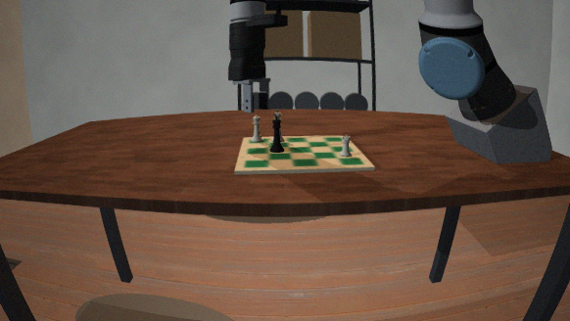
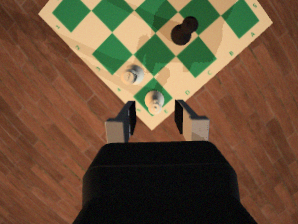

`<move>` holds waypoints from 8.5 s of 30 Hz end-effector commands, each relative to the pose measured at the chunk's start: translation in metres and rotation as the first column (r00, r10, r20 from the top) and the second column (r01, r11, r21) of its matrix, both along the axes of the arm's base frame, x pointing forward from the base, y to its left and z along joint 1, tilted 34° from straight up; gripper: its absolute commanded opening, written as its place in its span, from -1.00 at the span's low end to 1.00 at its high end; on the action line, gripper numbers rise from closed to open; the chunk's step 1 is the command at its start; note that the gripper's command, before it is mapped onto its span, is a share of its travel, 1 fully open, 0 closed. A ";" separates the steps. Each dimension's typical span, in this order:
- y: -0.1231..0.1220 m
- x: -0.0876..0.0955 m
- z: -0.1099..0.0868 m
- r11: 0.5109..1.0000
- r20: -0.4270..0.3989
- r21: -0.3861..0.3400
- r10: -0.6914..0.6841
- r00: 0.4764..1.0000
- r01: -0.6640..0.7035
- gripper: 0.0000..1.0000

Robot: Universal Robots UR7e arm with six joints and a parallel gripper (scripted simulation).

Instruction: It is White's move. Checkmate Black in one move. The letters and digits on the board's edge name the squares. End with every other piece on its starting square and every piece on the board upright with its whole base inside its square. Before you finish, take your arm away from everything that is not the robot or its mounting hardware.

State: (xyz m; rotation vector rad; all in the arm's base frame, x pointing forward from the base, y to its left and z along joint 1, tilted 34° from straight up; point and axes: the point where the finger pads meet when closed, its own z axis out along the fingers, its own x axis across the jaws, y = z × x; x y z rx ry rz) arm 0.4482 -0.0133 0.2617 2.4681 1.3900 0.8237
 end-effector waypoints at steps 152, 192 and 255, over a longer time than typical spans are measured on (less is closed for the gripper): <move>0.002 0.014 -0.020 1.000 0.001 -0.001 0.000 1.000 0.000 -1.00; -0.004 -0.035 0.048 0.999 -0.003 0.022 -0.034 0.999 0.034 -1.00; 0.030 -0.049 -0.011 0.664 -0.230 0.387 -0.602 0.765 0.640 -1.00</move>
